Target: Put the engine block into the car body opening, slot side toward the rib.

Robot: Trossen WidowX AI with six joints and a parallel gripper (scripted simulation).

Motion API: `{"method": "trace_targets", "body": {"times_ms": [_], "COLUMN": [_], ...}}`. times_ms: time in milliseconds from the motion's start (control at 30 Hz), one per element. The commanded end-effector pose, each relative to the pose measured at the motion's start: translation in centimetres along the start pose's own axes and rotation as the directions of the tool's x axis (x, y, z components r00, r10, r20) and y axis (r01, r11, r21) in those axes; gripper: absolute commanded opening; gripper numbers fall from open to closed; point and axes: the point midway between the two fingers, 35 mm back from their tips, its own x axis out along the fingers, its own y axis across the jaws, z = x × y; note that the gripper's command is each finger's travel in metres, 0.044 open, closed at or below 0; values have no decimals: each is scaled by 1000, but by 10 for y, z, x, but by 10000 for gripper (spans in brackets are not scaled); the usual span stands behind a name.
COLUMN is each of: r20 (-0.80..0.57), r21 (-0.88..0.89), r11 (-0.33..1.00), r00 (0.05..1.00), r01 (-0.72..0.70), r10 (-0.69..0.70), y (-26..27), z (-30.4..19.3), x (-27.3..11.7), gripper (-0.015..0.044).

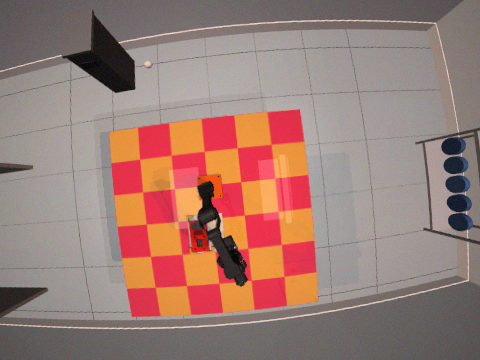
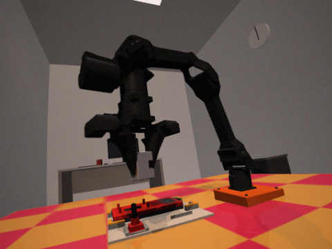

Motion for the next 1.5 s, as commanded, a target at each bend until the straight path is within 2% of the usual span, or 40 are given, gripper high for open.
{"method": "trace_targets", "body": {"times_ms": [0,300,633,1067,1467], "r20": [0,0,0,0,0], "r21": [-119,-418,-702,-942,-997], "r11": [993,908,713,336,-73], "r00": [1000,1000,1000,1000,1000], "r01": [-3,-3,-3,-1,0], "r10": [3,3,3,3,3], "y": [0,0,1,1,1], "z": [0,0,0,0,0], "x": [0,2,4,6,9], "gripper": [0,0,0,0,0]}}
